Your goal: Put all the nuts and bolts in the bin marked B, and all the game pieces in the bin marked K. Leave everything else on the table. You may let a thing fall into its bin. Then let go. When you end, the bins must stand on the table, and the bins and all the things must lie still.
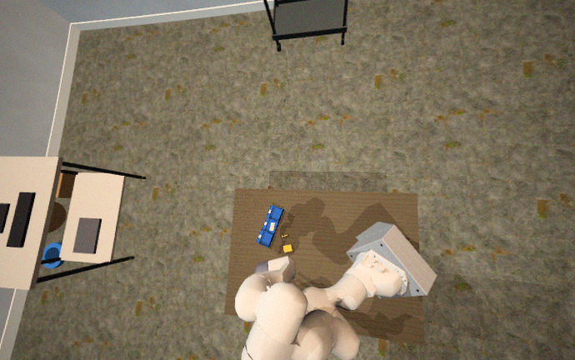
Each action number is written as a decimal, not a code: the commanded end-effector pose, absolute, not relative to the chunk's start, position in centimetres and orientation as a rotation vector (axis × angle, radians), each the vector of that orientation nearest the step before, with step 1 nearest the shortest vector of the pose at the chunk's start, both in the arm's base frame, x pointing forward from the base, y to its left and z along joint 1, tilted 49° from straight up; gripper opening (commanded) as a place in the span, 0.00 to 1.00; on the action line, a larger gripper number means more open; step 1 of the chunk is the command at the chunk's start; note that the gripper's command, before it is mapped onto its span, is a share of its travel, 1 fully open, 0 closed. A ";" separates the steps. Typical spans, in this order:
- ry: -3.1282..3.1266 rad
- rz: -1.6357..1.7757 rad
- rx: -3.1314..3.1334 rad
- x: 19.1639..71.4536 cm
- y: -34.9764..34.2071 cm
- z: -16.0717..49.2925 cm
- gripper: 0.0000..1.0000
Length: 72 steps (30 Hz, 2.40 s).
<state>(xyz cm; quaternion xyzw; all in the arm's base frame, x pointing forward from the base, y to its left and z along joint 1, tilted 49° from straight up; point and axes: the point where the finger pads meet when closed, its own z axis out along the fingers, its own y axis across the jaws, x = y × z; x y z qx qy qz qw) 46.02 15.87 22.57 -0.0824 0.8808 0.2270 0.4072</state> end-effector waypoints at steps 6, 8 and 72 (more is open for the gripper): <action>2.219 0.571 -0.458 43.4 18.1 22.0 0.25; 2.221 0.558 -0.519 42.5 18.6 21.4 0.25; 2.229 0.525 -0.707 40.4 19.6 19.3 0.25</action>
